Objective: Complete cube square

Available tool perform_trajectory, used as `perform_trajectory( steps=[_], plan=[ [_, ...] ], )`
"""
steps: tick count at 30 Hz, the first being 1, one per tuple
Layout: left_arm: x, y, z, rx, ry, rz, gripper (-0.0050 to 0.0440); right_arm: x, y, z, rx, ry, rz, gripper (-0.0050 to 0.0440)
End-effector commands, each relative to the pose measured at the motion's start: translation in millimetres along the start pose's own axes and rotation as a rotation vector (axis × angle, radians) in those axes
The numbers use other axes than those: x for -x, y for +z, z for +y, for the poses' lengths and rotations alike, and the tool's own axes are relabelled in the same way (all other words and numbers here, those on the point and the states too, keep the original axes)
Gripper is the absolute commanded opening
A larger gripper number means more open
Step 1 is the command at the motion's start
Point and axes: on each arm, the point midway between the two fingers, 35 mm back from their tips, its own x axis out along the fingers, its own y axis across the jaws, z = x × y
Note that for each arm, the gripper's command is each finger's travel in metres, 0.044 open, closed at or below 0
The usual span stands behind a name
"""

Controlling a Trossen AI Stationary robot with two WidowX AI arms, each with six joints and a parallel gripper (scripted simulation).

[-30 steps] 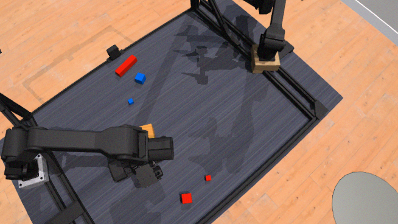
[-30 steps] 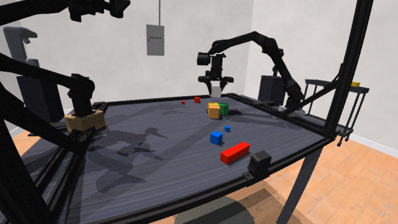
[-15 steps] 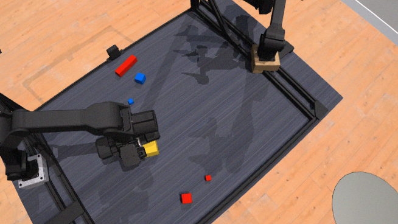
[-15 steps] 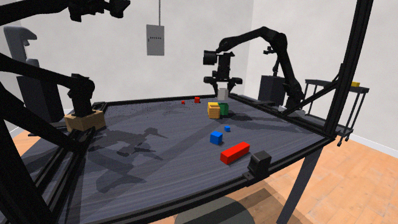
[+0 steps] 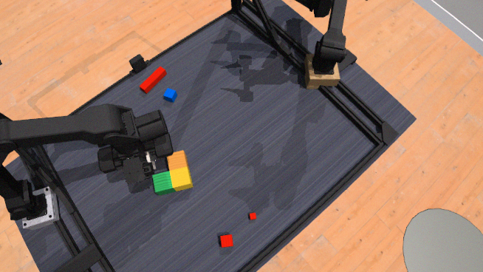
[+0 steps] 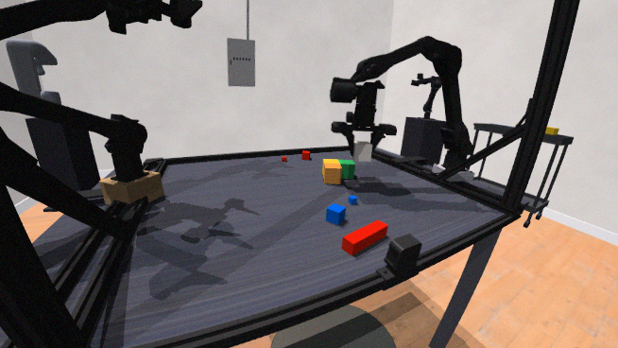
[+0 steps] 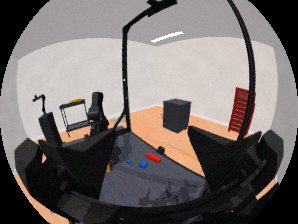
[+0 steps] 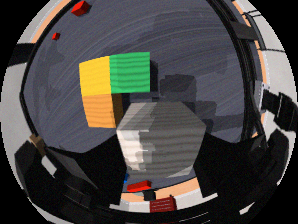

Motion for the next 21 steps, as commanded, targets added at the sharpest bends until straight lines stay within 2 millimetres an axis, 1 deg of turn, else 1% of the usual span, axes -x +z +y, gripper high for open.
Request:
perform_trajectory(
  steps=[1, 4, 5, 13, 21],
  plan=[
    [0.2, 0.3, -0.7, 0.006, -0.002, 0.0, 0.04, 1.6, -8.8, -10.5, -0.022, 0.007, 0.0, 0.0],
    [0.2, 0.3, -0.7, 0.006, -0.002, 0.0, 0.04, 0.4, -9.3, -11.0, -0.024, 0.007, 0.0, 0.0],
    [0.2, 0.3, -0.7, 0.006, -0.002, 0.0, 0.04, -2.9, -9.4, -10.6, -0.024, 0.007, 0.0, 0.0],
    [0.2, 0.3, -0.7, 0.006, -0.002, 0.0, 0.04, -55.7, -9.3, -10.4, -0.024, 0.007, 0.0, 0.0],
    [0.2, 0.3, -0.7, 0.006, -0.002, 0.0, 0.04, -62.5, -9.3, -10.8, -0.024, 0.007, 0.0, 0.0]
  ],
)
